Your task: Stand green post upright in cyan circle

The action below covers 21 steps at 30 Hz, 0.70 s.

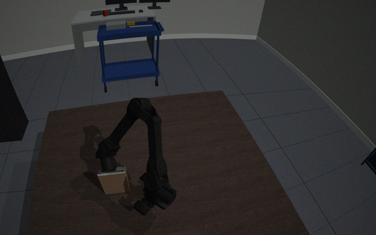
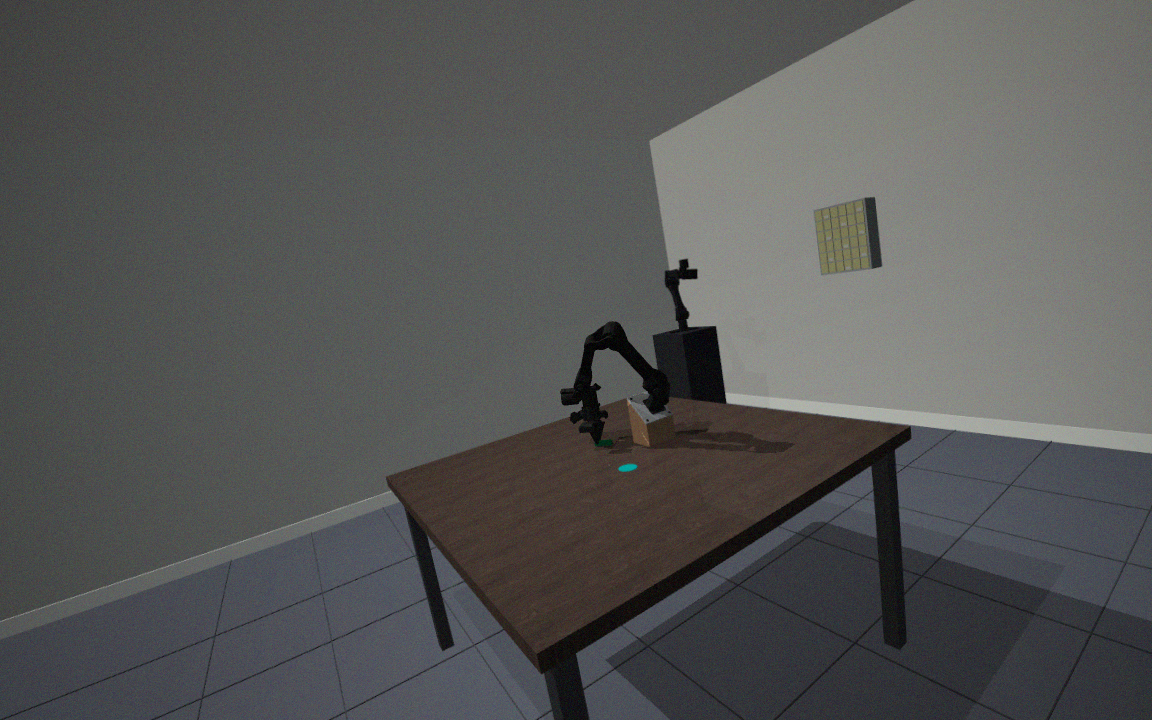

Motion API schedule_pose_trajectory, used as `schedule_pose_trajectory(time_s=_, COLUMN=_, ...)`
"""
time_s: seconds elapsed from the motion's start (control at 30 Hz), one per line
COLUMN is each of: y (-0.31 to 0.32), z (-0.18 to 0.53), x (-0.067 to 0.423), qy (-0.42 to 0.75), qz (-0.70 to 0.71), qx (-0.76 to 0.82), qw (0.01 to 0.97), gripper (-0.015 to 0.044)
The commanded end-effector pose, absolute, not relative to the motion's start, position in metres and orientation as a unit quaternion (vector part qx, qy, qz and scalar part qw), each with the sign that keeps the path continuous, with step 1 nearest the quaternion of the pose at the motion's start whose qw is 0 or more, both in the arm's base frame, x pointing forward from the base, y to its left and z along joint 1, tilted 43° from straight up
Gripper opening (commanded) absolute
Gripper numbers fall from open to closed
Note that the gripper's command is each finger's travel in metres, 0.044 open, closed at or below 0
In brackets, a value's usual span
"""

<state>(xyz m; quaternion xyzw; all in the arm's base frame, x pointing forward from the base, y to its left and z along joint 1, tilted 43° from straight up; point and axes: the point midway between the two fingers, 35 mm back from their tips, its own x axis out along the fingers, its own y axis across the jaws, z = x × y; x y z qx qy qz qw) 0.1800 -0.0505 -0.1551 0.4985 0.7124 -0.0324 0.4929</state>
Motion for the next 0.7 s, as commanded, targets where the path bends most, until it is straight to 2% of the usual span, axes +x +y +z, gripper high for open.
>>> schedule_pose_trajectory(time_s=0.0, y=-0.061, z=-0.149, x=0.184, qy=0.71, qz=-0.034, qx=0.496, qw=0.499, gripper=0.0023)
schedule_pose_trajectory(time_s=0.67, y=-0.104, z=-0.106, x=0.187, qy=0.71, qz=-0.036, qx=0.495, qw=0.5, gripper=0.0023)
